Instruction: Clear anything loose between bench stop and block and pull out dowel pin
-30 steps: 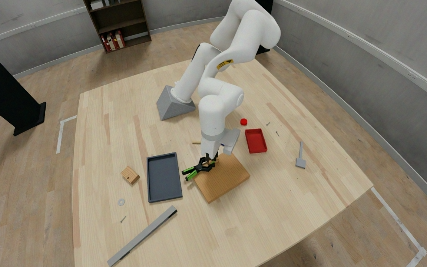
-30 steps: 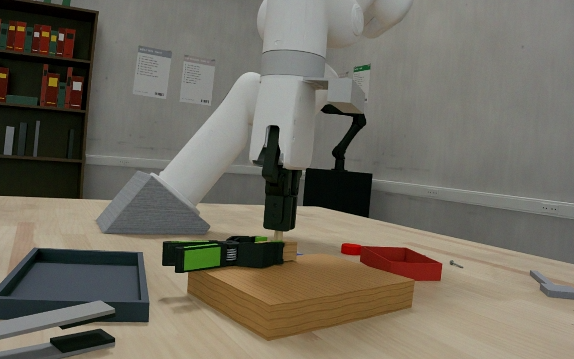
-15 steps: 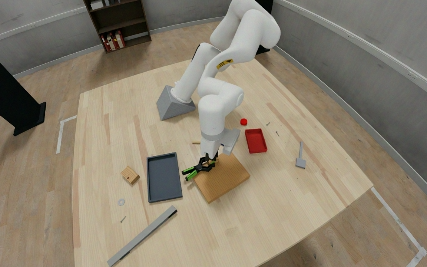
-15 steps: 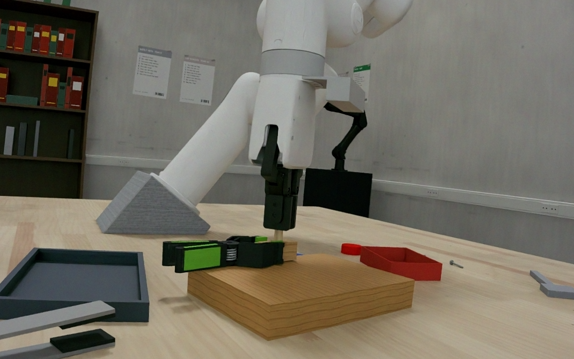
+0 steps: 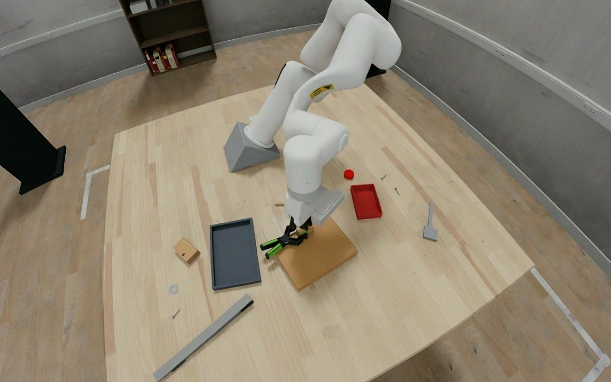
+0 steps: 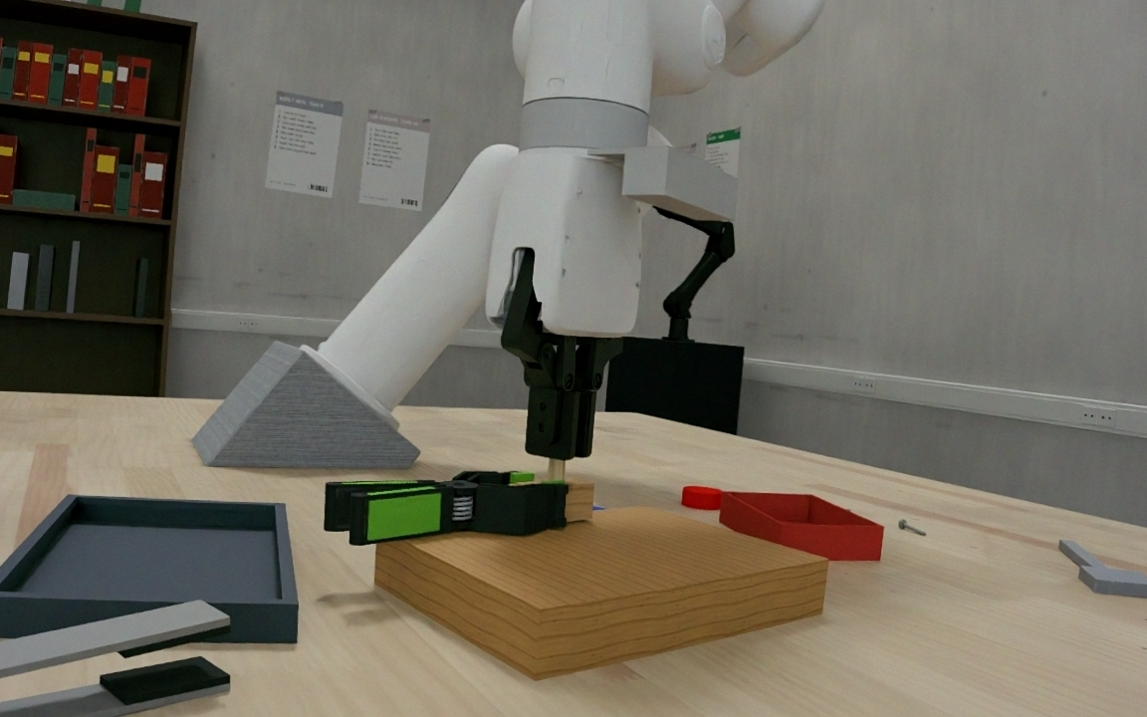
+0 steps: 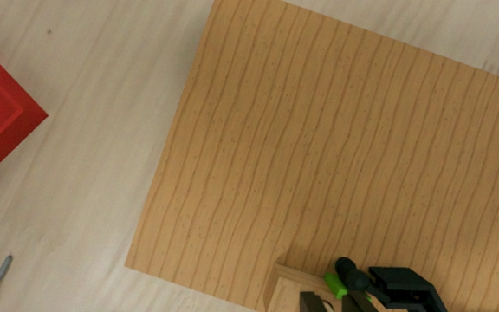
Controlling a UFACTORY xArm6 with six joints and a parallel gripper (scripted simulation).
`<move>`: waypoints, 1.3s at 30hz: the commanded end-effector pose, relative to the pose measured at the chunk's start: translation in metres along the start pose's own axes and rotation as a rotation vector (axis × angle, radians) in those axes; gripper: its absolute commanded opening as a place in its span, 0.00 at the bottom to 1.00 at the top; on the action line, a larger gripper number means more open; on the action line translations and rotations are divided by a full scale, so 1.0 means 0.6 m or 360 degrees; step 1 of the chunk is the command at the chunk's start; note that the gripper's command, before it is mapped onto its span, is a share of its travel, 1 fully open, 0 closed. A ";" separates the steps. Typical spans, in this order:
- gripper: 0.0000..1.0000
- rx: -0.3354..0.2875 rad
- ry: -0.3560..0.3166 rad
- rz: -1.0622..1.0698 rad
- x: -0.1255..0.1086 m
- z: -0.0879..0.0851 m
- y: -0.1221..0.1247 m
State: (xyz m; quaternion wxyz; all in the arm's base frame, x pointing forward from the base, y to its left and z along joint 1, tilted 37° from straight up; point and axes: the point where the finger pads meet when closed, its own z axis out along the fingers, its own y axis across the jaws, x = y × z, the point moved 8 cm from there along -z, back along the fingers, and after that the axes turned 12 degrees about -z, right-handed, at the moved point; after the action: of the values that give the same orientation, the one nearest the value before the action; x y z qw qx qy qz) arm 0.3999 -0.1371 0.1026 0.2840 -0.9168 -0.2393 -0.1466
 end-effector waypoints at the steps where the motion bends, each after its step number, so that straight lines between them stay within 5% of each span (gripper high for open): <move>1: 0.00 -0.0005 -0.0001 0.0117 0.002 -0.002 0.001; 39: 0.00 -0.0005 0.0000 0.1016 0.002 -0.003 0.001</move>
State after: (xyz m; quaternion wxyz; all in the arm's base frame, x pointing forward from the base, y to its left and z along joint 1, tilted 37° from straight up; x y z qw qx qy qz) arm 0.3999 -0.1374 0.1030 0.3139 -0.9471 0.0317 -0.0594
